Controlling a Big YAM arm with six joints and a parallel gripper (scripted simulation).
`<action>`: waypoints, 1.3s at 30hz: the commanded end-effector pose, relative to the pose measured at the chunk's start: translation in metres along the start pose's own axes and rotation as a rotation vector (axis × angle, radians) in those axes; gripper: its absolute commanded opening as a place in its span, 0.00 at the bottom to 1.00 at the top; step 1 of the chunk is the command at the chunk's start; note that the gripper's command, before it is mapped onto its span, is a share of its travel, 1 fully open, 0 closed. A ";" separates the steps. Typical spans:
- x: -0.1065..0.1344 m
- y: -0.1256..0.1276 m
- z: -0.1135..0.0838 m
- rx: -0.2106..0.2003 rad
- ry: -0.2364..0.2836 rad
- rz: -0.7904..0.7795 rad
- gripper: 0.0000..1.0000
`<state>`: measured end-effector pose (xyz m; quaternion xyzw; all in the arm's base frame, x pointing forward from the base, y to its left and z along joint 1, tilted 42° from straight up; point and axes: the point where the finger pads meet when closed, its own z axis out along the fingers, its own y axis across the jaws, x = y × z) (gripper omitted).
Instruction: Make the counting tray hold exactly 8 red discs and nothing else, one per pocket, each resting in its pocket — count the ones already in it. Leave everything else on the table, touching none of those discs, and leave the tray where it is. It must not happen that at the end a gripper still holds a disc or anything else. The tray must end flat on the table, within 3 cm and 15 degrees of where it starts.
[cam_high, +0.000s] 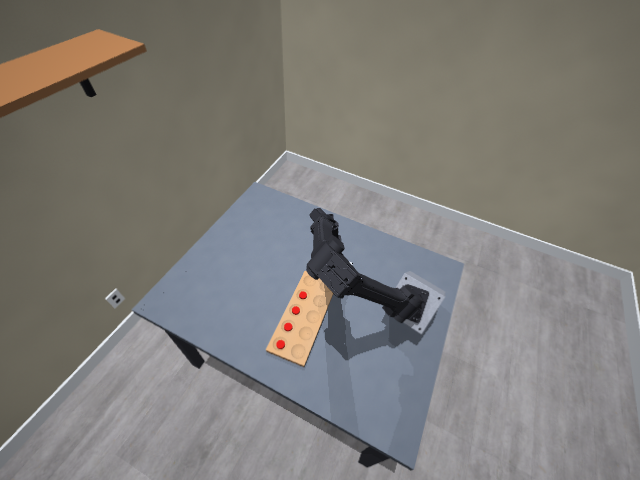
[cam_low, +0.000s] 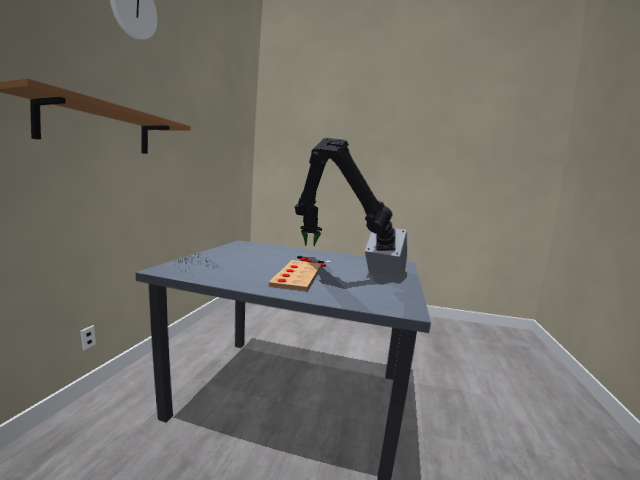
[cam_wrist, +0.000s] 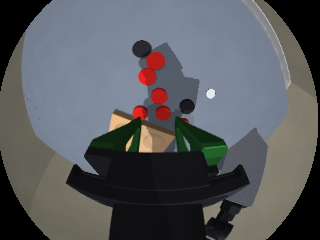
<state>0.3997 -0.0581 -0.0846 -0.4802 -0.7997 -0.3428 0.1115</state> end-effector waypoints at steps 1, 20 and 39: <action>-0.001 0.001 0.012 0.003 0.004 0.000 0.46; 0.001 -0.001 0.038 0.004 0.006 0.002 0.46; 0.001 0.000 0.065 0.004 0.005 0.001 0.46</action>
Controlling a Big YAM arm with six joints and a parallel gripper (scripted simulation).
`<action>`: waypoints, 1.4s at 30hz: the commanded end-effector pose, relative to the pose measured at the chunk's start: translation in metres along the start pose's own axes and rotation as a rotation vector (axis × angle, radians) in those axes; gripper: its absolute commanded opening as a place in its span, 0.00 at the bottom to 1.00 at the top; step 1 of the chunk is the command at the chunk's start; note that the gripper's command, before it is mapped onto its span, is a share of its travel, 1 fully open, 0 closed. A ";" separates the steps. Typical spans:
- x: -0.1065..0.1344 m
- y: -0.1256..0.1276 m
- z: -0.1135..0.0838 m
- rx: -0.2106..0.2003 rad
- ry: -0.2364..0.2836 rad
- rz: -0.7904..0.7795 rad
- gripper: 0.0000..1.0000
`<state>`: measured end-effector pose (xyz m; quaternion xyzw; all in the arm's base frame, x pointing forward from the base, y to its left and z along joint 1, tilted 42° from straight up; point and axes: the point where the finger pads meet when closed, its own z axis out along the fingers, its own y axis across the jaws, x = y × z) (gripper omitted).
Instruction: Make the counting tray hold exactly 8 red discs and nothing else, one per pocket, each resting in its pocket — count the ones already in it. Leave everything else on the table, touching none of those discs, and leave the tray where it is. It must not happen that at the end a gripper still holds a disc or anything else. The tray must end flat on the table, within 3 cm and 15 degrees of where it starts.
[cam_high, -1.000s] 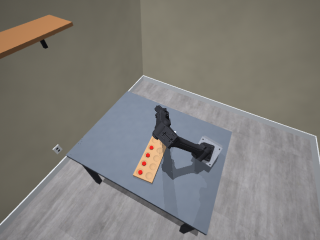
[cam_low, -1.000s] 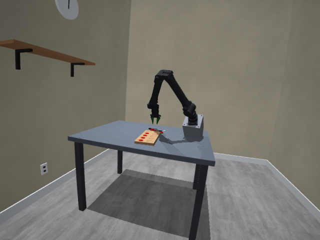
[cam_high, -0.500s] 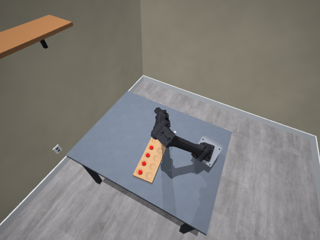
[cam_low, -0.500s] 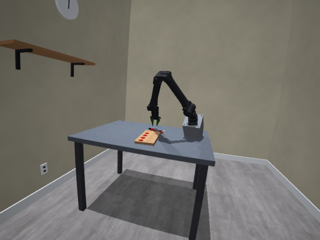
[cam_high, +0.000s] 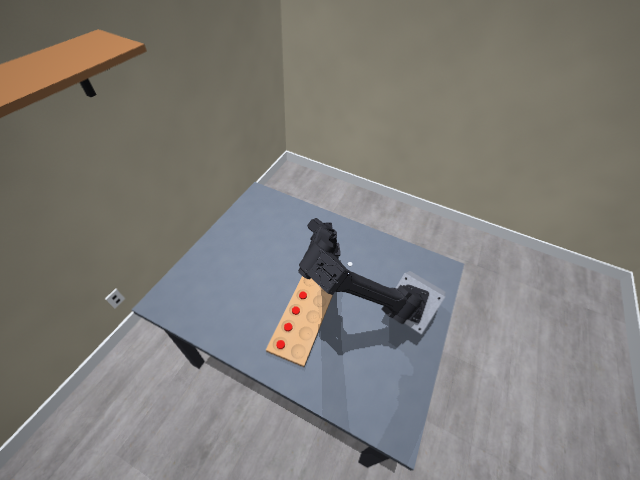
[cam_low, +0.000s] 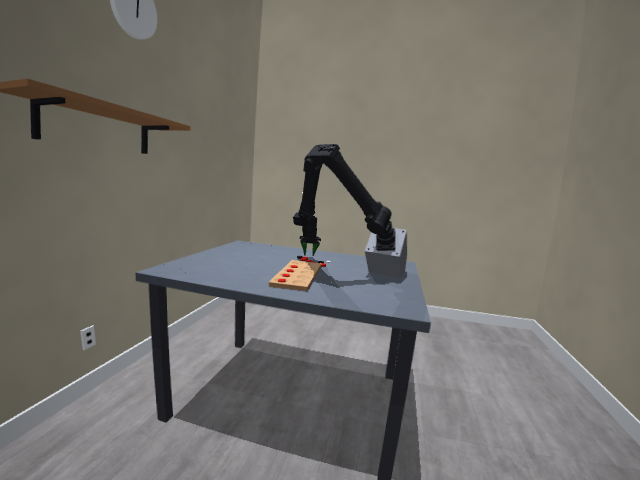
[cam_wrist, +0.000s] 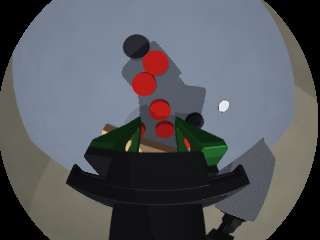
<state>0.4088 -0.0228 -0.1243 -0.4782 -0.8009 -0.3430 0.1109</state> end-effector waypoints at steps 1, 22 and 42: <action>0.002 -0.002 0.013 0.005 0.006 0.007 0.46; 0.003 -0.003 0.031 0.005 0.007 0.008 0.46; 0.002 -0.002 0.036 0.003 0.005 0.003 0.46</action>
